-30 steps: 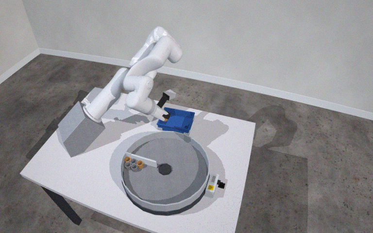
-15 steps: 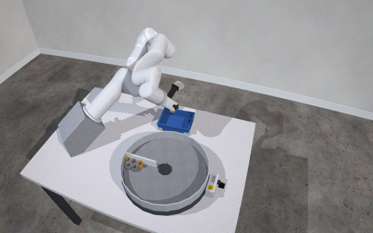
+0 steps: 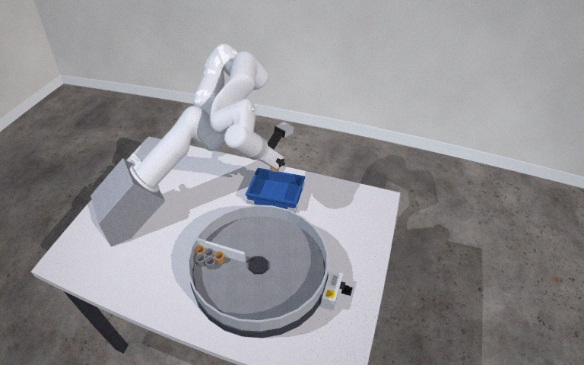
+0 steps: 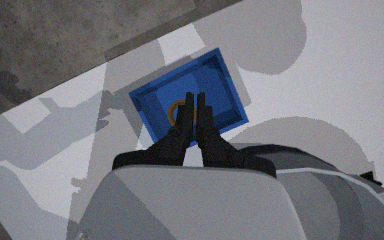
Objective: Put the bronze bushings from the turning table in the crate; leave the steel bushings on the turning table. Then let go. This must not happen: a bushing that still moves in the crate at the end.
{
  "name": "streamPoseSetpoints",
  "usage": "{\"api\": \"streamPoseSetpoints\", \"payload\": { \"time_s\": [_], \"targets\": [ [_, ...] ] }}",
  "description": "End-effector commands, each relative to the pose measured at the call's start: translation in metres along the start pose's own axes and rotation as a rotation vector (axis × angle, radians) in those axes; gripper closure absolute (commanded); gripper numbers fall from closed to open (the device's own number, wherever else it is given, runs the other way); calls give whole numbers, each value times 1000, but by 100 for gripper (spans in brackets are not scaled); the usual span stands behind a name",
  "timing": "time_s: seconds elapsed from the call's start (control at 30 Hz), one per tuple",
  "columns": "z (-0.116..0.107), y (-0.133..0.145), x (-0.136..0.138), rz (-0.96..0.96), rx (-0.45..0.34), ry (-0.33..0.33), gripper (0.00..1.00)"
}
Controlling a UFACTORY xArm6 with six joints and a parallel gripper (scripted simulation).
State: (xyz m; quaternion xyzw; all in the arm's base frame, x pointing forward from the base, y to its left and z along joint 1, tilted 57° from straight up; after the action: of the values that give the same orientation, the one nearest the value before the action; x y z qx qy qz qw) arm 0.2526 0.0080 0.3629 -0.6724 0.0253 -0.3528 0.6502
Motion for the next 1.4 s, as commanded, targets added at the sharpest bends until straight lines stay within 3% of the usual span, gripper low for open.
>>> {"api": "streamPoseSetpoints", "payload": {
  "time_s": [0.0, 0.47, 0.9, 1.37],
  "targets": [
    [1, -1, 1, -2, -2, 0, 100],
    [3, 1, 0, -2, -2, 0, 100],
    [53, 40, -9, -2, -2, 0, 100],
    [60, 46, -10, -2, -3, 0, 100]
  ]
}}
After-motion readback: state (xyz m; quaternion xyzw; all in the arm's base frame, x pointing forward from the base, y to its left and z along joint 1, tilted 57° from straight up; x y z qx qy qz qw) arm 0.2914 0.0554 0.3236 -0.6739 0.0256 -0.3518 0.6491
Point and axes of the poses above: the point where the finger pads meet when closed, its own z axis out along the fingers, its own x axis across the jaws, y = z × x, the point moved 6 cm from there along -z, back along the fingers, and after that the axes turned 12 degrees about -z, right-handed, at the moved point
